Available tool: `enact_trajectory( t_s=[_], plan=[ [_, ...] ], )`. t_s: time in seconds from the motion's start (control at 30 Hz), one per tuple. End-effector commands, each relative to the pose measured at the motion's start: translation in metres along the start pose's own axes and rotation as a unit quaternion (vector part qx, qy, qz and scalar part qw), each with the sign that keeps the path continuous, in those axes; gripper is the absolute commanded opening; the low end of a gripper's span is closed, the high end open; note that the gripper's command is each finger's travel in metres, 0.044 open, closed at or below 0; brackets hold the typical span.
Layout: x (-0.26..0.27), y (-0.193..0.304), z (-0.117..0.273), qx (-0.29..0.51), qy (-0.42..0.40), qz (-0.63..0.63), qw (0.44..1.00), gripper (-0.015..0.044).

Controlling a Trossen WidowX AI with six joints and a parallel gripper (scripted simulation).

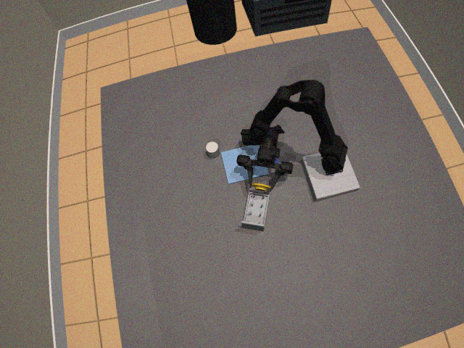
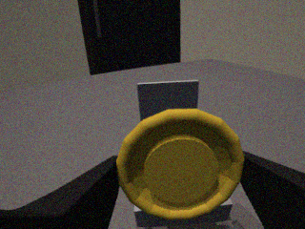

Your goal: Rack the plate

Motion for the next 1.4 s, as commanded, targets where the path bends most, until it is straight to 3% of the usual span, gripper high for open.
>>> enact_trajectory(
  t_s=[0.0, 1.13, 1.37],
  plan=[
    [0.000, 0.000, -0.003, -0.003, 0.001, 0.000, 1.000, 0.0000],
    [-0.004, -0.011, -0.044, 0.007, -0.001, -0.008, 1.000, 0.0000],
    [-0.008, 0.010, -0.048, 0.006, -0.002, -0.010, 1.000, 0.0000]
  ],
)
Point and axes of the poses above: the point midway between the two fingers, 35 mm back from their tips, its own z axis back along the fingers, its own x axis across the jaws, y = z × x, the point moved 9 cm from there along z, back along the fingers, and after that the axes turned 12 degrees about -z, right-handed, at the moved point
